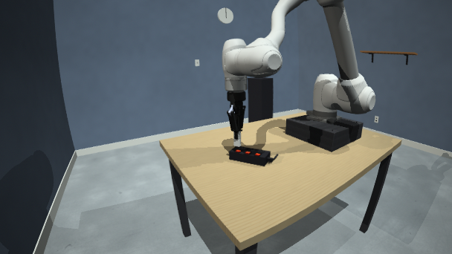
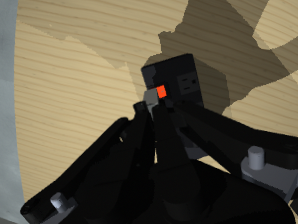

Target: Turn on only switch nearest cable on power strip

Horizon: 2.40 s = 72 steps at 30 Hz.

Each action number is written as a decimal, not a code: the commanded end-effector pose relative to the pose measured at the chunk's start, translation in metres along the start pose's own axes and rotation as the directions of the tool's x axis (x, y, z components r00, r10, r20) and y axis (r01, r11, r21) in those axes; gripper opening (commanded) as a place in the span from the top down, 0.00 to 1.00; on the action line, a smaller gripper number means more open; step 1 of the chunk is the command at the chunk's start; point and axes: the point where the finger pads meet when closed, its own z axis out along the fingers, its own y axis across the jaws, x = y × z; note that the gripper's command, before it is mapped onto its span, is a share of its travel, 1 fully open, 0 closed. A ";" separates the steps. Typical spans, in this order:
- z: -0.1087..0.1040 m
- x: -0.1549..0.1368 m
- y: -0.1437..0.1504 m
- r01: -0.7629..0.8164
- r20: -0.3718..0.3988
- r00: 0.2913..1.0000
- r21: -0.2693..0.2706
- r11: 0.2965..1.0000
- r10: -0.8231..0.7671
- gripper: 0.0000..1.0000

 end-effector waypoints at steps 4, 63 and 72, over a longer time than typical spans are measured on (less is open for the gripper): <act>0.007 0.000 0.000 0.000 0.000 1.000 0.000 1.000 0.000 1.00; 0.018 0.000 0.000 0.000 0.000 1.000 0.000 1.000 0.000 1.00; 0.018 0.000 0.000 0.000 0.000 1.000 0.000 1.000 0.000 1.00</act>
